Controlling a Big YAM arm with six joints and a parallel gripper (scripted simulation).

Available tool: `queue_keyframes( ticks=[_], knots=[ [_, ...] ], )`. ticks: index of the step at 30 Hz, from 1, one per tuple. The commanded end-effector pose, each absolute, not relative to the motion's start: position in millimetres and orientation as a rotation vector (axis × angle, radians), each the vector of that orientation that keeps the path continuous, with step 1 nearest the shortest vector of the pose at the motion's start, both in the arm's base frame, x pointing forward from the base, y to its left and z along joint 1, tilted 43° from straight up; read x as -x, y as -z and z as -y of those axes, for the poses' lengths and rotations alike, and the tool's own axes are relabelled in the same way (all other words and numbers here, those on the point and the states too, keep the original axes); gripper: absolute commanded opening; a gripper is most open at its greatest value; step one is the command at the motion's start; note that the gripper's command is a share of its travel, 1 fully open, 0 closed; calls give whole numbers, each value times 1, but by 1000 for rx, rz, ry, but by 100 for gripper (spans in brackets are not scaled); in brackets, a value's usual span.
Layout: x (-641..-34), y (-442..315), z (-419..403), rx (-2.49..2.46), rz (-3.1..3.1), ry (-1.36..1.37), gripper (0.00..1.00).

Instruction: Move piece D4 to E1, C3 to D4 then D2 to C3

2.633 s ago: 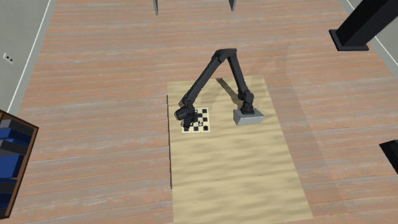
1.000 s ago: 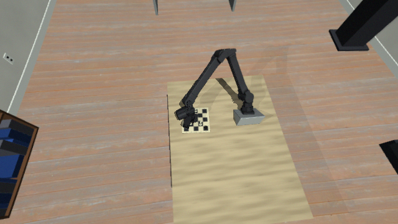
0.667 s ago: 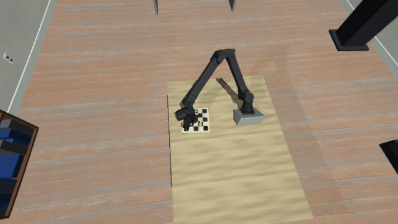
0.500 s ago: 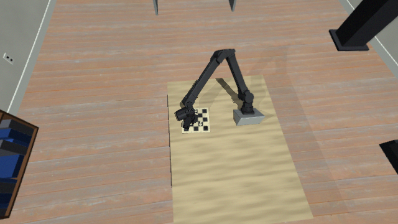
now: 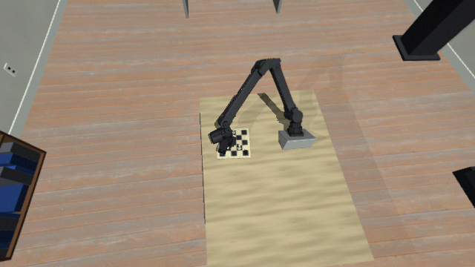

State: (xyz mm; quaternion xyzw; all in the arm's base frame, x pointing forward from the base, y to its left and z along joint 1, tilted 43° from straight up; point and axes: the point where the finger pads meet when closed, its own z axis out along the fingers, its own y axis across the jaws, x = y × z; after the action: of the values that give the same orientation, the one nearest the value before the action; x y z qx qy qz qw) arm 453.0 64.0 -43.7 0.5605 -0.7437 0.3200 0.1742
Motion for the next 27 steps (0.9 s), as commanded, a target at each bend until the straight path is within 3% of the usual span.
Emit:
queue_keyframes(
  ticks=[1,15,16,27],
  knots=[
    [-457,50,-57,-1578,2105,-901,32],
    [-457,50,-57,-1578,2105,-901,32],
    [-457,50,-57,-1578,2105,-901,0],
    [-457,50,-57,-1577,2105,-901,0]
  ],
)
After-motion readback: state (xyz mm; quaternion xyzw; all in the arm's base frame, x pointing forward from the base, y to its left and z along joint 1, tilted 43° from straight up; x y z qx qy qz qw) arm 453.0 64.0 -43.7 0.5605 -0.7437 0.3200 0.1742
